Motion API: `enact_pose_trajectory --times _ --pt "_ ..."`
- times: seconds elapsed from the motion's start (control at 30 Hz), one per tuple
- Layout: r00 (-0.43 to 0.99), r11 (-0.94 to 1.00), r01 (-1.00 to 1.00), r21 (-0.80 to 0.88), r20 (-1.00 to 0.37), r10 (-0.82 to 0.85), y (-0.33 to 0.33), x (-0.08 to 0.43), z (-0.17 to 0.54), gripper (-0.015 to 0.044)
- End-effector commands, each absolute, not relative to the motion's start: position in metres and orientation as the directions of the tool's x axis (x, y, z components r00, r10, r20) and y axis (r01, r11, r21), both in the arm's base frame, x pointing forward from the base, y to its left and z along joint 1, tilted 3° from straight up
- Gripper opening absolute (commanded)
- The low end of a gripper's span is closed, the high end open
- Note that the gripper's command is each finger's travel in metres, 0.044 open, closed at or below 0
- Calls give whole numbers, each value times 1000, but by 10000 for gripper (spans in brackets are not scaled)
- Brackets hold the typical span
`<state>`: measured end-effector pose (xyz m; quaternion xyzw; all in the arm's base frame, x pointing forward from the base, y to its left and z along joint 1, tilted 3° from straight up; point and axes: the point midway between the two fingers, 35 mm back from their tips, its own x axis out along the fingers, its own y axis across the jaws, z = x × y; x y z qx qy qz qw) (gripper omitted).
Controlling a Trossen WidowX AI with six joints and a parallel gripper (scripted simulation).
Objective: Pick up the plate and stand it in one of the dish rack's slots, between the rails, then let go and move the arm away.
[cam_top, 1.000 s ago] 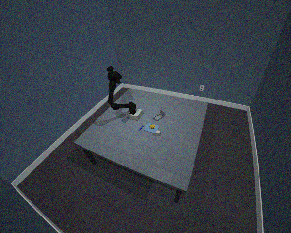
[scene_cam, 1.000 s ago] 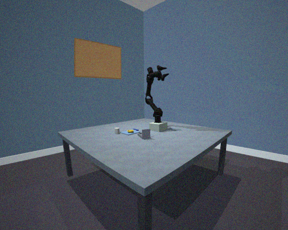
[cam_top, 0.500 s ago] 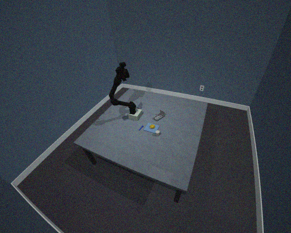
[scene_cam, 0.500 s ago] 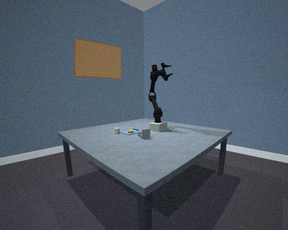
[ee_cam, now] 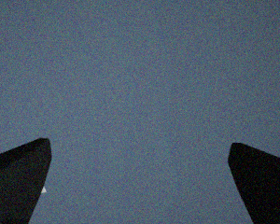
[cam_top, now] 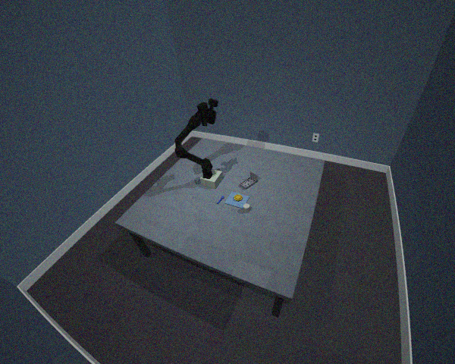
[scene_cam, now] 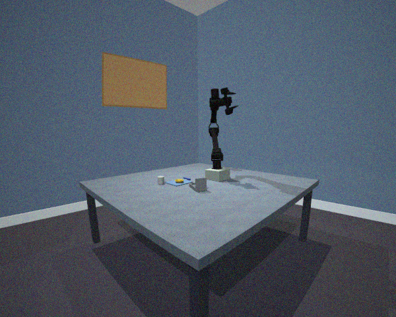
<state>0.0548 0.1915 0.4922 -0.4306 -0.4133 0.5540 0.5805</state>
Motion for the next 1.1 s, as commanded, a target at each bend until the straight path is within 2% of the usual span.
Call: enact_pose_trajectory --times 0.0,0.4,0.7,1.07 --pt "119 6 -370 -929 -41 992 199 81 480 400" --pt "335 77 -608 -790 -168 927 205 160 442 400" --pt "434 166 -706 -688 -236 870 199 195 422 400" --pt "561 331 -793 -511 -403 723 174 264 366 400"
